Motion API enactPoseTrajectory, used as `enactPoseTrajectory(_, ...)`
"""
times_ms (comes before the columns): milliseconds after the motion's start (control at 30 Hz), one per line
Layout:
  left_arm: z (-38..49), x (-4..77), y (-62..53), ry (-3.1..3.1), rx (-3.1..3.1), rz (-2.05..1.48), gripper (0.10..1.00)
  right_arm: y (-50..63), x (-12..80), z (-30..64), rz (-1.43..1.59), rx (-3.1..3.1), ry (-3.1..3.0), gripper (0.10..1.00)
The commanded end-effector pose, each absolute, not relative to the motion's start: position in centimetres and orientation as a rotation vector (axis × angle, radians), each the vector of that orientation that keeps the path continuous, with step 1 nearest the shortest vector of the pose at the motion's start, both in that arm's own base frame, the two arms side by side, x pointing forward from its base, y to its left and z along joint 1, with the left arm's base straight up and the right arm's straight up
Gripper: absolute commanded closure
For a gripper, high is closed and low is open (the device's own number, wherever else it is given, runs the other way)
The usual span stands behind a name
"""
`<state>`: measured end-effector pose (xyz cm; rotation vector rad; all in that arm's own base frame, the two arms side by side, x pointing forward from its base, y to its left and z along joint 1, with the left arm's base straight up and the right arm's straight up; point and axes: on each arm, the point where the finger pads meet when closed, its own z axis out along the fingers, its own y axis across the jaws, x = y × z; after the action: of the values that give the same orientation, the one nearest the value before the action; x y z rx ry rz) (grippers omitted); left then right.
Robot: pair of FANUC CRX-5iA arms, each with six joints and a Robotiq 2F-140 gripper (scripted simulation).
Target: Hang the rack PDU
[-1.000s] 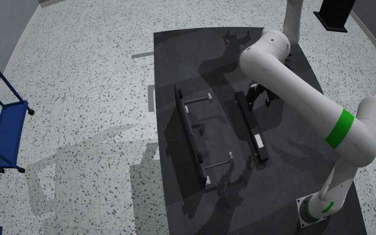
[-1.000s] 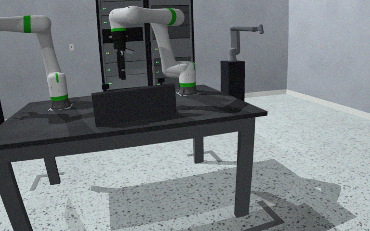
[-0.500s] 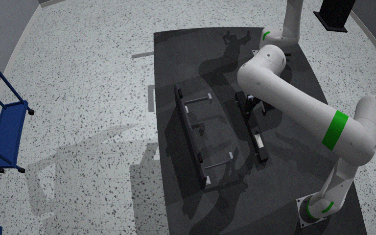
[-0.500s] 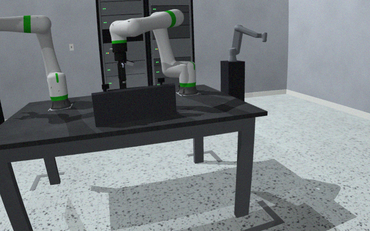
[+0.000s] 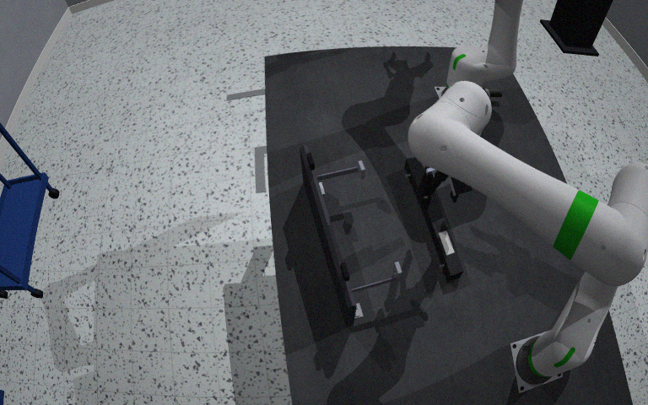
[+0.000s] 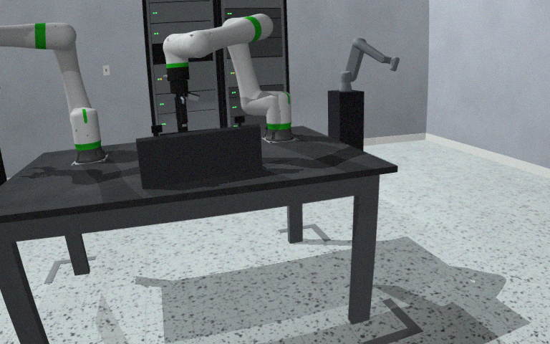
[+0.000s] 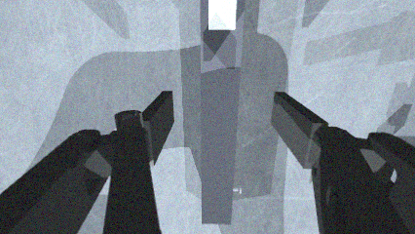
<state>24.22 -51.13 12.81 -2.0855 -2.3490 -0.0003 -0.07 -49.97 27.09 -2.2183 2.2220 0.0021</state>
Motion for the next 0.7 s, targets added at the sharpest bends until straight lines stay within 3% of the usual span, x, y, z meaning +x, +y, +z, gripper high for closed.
enactPoseTrajectory(0, 12.5, 24.2, -51.2, -2.351, -2.087, 0.002, 0.500, -50.0, -0.1, 27.2, 0.000, -2.219, 2.224, 0.098)
enactPoseTrajectory(667, 4.9, 24.2, -51.2, -2.351, -2.087, 0.001, 0.500, -50.0, -0.1, 27.2, 0.000, -2.219, 2.224, 0.098)
